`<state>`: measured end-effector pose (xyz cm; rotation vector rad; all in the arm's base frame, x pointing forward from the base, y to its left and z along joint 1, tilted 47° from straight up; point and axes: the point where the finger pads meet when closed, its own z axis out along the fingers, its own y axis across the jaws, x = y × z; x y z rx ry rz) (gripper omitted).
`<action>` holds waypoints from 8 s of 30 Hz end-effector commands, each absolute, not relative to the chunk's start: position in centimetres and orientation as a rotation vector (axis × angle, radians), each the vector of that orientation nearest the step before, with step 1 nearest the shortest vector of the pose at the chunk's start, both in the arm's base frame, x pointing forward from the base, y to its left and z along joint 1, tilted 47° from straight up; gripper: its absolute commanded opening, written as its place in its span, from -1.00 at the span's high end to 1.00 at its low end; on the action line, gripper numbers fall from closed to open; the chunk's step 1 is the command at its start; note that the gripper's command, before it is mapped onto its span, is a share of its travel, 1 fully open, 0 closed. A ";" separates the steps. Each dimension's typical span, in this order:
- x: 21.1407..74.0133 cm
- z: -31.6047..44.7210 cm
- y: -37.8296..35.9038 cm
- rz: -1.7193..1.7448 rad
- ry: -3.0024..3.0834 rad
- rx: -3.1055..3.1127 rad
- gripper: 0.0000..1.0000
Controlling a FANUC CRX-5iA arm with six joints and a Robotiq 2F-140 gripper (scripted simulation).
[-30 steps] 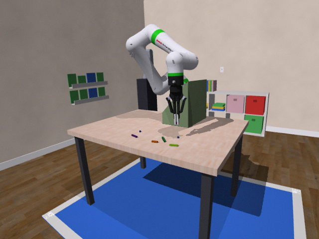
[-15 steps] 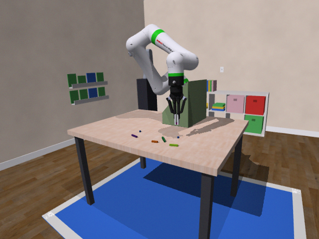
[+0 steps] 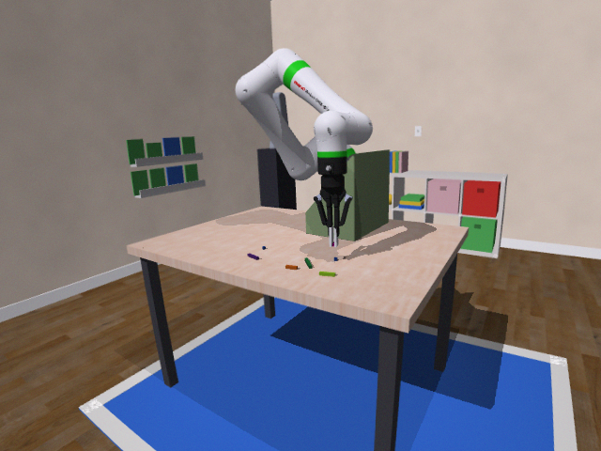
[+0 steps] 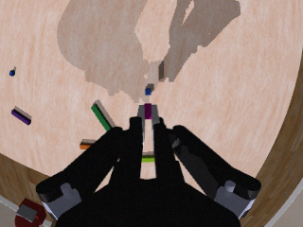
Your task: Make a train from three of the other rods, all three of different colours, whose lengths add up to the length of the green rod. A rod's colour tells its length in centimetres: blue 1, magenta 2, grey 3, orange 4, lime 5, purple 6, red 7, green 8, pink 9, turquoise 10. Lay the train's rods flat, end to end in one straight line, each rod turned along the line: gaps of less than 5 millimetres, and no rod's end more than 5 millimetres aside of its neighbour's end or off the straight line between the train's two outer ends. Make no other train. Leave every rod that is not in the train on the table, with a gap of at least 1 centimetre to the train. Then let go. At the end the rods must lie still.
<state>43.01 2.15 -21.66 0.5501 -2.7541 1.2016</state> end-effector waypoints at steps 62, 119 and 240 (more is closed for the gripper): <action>43.4 -25.1 -1.4 1.203 -2.756 0.551 0.94; 43.5 -25.7 -2.0 1.203 -2.756 0.551 0.85; 51.3 -23.1 6.4 0.780 -1.655 1.844 -1.00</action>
